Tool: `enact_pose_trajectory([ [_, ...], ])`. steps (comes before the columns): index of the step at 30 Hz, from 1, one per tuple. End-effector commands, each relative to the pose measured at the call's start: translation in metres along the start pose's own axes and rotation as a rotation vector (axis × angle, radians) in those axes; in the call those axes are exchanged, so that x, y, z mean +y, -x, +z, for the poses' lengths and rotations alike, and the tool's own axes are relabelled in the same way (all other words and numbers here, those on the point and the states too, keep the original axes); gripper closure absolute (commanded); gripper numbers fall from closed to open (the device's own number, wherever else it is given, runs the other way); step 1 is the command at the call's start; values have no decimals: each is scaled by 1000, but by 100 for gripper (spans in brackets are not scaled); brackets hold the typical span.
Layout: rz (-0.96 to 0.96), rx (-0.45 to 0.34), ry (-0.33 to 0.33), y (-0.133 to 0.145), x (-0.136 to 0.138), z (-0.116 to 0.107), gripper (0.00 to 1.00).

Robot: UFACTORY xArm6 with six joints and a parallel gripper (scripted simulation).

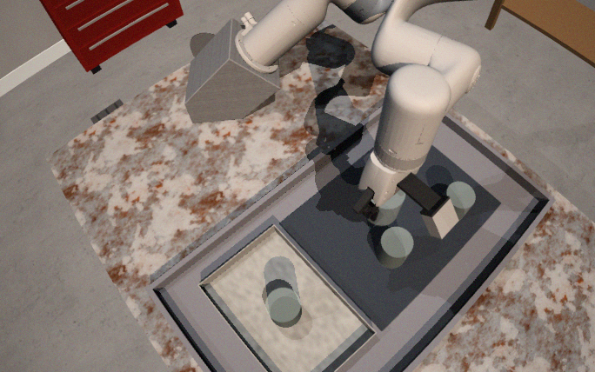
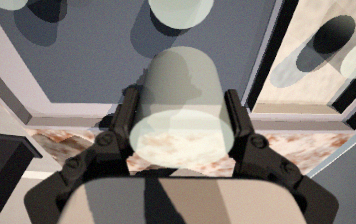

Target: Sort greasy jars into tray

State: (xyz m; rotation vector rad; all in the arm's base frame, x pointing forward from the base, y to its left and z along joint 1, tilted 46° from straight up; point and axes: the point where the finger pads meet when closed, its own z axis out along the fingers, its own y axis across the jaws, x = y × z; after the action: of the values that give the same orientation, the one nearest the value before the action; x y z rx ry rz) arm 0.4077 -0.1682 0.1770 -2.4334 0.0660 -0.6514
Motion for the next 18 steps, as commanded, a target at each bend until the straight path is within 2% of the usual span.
enact_pose_trajectory([
  [1,-2,1,0,-7,13,-1,100],
  [18,-2,1,0,-25,59,-1,100],
])
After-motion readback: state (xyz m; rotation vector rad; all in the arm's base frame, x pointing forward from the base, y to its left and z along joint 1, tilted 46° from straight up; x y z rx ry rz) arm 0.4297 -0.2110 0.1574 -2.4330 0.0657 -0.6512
